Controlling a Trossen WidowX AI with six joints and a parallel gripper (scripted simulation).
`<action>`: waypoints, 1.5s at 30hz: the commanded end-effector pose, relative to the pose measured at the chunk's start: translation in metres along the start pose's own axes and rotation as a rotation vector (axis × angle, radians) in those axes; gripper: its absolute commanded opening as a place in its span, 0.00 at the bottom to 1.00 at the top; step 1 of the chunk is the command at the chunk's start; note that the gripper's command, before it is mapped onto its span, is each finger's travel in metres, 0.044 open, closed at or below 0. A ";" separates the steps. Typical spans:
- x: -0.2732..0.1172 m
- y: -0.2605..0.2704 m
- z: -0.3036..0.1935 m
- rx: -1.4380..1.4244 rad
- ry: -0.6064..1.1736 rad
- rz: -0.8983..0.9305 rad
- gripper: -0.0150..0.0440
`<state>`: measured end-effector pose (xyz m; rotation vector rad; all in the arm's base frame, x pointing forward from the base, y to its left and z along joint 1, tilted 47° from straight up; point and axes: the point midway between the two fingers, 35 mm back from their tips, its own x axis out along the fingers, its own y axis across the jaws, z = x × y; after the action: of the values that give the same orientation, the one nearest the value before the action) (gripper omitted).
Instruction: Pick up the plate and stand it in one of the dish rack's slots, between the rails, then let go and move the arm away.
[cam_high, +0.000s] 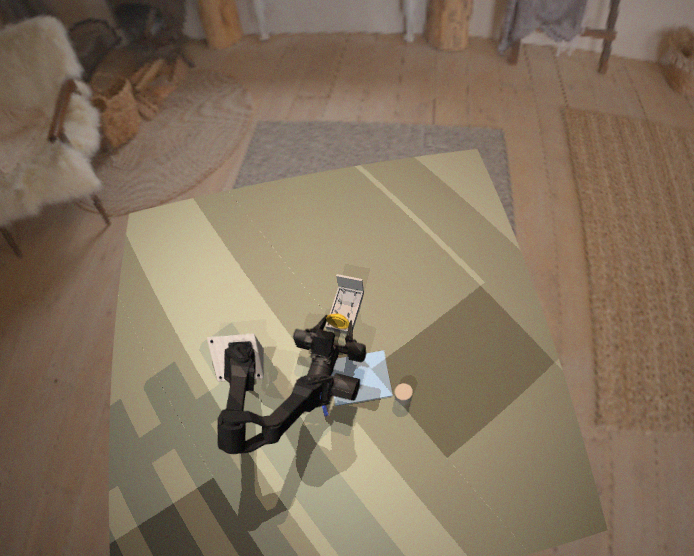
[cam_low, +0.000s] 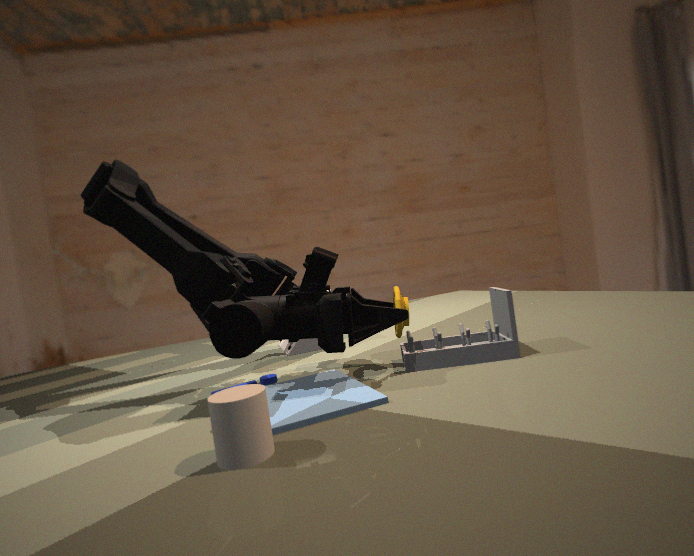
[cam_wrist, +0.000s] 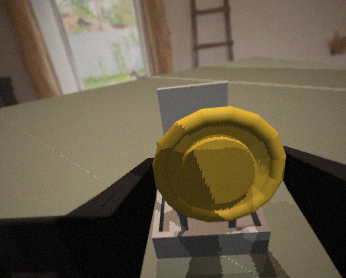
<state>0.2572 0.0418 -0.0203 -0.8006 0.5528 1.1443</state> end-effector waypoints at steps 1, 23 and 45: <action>0.002 0.002 -0.001 0.006 0.002 0.003 0.25; 0.031 0.005 0.002 -0.009 -0.005 -0.004 0.25; 0.032 0.008 -0.017 -0.006 0.001 -0.004 0.34</action>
<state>0.2610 0.0487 -0.0565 -0.8073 0.5484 1.1427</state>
